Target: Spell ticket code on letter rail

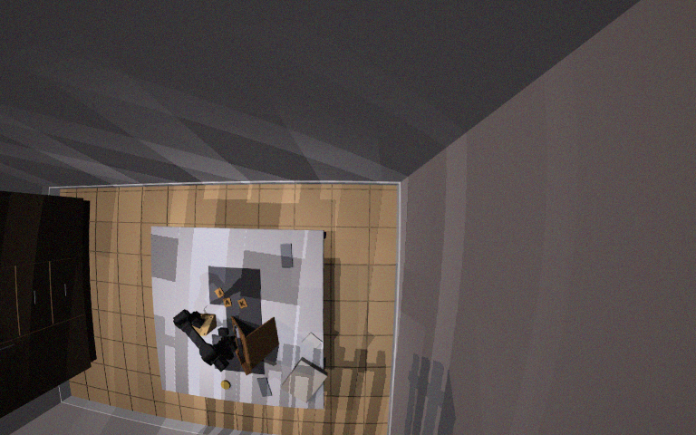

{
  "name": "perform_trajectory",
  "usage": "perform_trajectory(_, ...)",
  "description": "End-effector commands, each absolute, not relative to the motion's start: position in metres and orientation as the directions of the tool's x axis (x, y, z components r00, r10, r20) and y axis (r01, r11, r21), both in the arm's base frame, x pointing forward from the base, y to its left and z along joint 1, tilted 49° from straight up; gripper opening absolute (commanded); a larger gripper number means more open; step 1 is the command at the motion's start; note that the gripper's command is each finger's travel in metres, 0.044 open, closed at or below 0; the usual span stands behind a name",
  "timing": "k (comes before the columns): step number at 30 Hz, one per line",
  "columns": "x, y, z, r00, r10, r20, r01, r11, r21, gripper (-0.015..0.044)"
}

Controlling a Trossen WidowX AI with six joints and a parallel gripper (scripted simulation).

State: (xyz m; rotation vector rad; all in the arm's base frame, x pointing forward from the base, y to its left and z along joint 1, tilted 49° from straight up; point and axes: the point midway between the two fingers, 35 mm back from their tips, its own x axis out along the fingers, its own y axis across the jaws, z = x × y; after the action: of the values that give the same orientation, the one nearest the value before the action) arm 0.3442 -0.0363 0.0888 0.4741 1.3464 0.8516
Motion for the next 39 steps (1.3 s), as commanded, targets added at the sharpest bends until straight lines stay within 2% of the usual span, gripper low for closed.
perform_trajectory(1,0.3464,-0.0336,0.0883,0.0,0.765,-0.644,-0.256,0.623,0.739,0.0)
perform_trajectory(39,0.3528,-0.0296,0.0812,0.0,0.765,-0.644,-0.257,0.623,0.739,0.0)
